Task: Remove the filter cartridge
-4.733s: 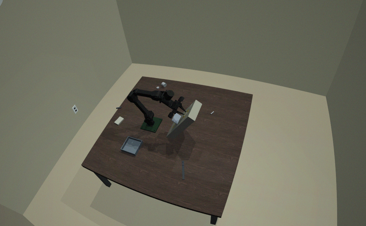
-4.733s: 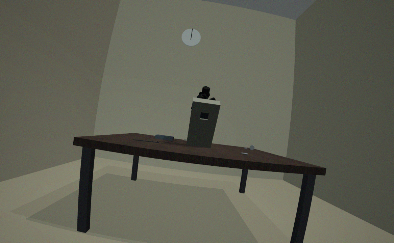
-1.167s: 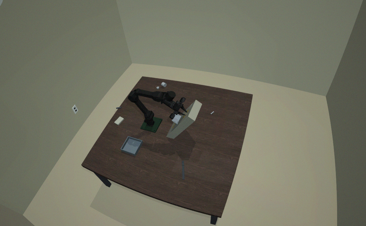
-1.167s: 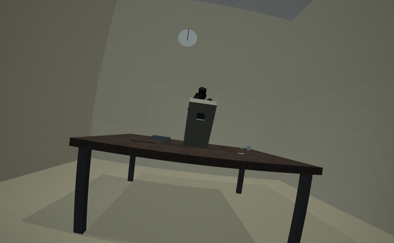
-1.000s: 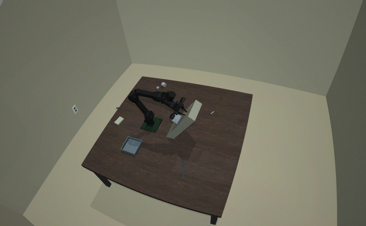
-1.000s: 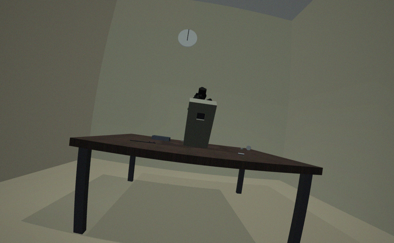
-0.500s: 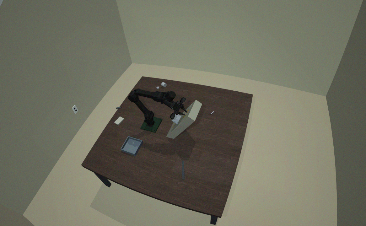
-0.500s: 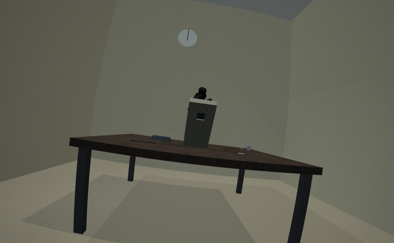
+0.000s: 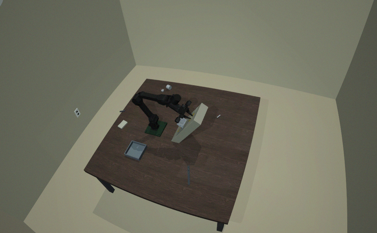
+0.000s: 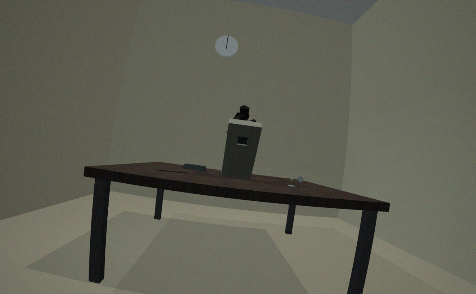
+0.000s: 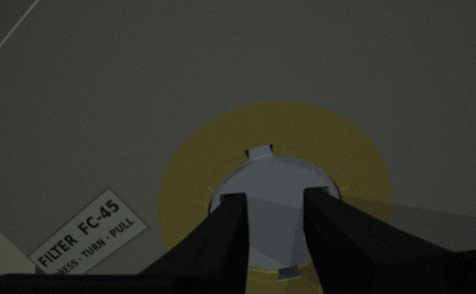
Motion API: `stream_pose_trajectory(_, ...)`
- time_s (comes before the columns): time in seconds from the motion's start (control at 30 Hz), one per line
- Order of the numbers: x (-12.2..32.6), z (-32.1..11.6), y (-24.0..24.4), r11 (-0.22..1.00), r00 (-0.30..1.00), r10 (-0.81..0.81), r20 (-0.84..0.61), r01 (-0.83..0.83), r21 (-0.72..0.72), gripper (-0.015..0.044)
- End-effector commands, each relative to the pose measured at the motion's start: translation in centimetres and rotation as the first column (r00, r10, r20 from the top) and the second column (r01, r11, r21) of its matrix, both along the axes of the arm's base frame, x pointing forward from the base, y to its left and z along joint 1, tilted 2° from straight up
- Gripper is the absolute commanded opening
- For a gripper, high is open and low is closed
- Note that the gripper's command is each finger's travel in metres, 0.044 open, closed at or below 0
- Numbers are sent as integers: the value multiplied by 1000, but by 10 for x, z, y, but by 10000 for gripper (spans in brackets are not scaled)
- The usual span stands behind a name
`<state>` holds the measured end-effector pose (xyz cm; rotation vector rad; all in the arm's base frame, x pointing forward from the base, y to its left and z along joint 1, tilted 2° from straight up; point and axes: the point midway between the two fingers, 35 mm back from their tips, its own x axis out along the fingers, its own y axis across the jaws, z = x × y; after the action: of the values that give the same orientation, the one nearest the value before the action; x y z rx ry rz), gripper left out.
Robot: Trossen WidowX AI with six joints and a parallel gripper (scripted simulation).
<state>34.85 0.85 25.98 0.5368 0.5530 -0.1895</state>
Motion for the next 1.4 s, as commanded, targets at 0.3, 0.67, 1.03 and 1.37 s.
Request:
stream_pose_trajectory(0.3,6,-4,1,990,997,-72,-1,72,120,0)
stream_pose_trajectory(0.67,8,-5,1,875,964,-263,-45,258,411,0)
stream_pose_trajectory(1.03,8,-5,1,631,892,-428,-148,412,657,0)
stream_pose_trajectory(1.37,7,-5,1,328,802,-527,-282,498,803,0)
